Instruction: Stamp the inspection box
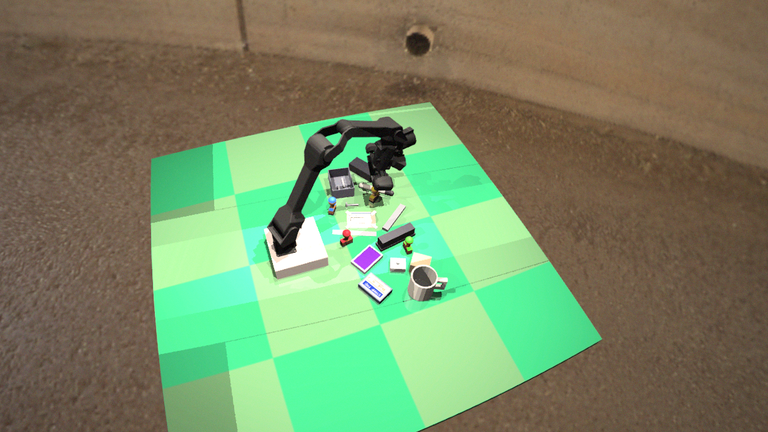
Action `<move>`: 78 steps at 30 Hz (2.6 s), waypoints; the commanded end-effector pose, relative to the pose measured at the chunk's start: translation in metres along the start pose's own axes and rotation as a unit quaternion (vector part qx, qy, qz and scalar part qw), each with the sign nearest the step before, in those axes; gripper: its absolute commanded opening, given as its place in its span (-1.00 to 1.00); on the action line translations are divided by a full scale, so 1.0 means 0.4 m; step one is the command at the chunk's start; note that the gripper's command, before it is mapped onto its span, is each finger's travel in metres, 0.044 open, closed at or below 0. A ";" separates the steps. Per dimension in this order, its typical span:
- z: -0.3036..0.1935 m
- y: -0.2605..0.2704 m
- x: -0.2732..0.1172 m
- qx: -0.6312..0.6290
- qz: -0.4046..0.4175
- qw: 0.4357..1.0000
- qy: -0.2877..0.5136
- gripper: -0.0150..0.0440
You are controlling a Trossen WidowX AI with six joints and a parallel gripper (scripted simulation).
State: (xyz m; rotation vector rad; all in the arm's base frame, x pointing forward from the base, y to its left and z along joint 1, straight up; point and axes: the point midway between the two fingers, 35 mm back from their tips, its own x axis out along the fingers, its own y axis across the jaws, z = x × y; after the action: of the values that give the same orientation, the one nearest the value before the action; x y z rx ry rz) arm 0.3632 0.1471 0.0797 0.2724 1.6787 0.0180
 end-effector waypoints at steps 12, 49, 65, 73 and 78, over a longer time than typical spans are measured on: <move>0.148 -0.575 -0.141 -0.074 -0.086 0.991 -0.074 0.24; 0.173 -0.616 -0.047 -0.080 -0.094 0.990 -0.074 0.24; 0.180 -0.626 0.016 -0.080 -0.094 0.990 -0.074 0.24; 0.181 -0.629 0.034 -0.080 -0.094 0.990 -0.074 0.24; 0.181 -0.629 0.034 -0.080 -0.094 0.990 -0.074 0.24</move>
State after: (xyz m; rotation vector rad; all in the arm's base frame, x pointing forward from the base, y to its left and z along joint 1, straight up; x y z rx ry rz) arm 0.3933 -0.1056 0.0180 -0.0041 1.5296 -0.0077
